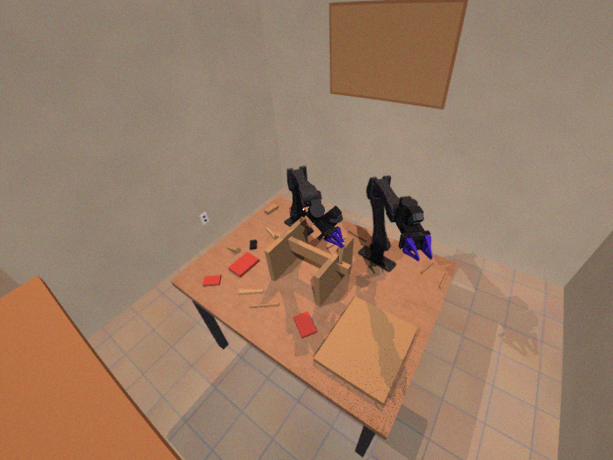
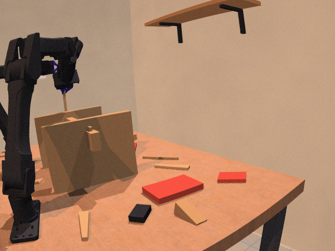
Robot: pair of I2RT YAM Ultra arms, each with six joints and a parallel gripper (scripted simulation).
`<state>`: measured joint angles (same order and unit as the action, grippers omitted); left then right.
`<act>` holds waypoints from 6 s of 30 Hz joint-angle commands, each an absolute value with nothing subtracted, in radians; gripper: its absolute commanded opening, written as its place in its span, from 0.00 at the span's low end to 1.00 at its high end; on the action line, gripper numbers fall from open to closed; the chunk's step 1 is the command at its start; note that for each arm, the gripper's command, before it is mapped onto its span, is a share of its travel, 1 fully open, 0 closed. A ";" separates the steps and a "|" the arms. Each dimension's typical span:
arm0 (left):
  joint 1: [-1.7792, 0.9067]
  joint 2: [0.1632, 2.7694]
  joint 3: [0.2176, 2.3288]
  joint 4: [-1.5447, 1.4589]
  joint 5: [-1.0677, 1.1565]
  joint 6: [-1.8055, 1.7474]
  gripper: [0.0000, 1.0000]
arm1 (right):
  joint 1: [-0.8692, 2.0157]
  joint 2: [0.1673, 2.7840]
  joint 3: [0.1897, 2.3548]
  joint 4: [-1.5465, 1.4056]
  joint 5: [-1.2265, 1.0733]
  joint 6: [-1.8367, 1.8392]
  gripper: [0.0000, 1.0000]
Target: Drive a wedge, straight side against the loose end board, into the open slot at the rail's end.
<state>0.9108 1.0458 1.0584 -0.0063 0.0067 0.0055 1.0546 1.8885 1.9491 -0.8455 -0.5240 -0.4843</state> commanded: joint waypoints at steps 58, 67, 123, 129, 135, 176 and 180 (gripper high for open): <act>0.905 1.054 1.089 -0.019 0.007 -0.001 0.43 | 1.058 1.832 1.924 -0.779 -0.536 -0.479 0.01; 0.905 1.054 1.089 -0.019 0.007 -0.001 0.43 | 1.058 1.833 1.863 -0.748 -0.536 -0.482 0.01; 0.905 1.054 1.089 -0.019 0.007 -0.001 0.43 | 1.057 1.819 1.735 -0.640 -0.540 -0.485 0.20; 0.905 1.054 1.089 -0.019 0.007 -0.001 0.43 | 1.036 1.805 1.735 -0.686 -0.548 -0.500 0.20; 0.905 1.054 1.089 -0.019 0.007 -0.001 0.43 | 1.058 1.800 1.774 -0.670 -0.548 -0.491 0.20; 0.905 1.054 1.089 -0.019 0.007 -0.001 0.43 | 0.937 1.677 1.824 -0.874 -0.625 -0.587 0.20; 0.905 1.054 1.089 -0.019 0.007 -0.001 0.43 | 0.937 1.677 1.824 -0.874 -0.625 -0.587 0.20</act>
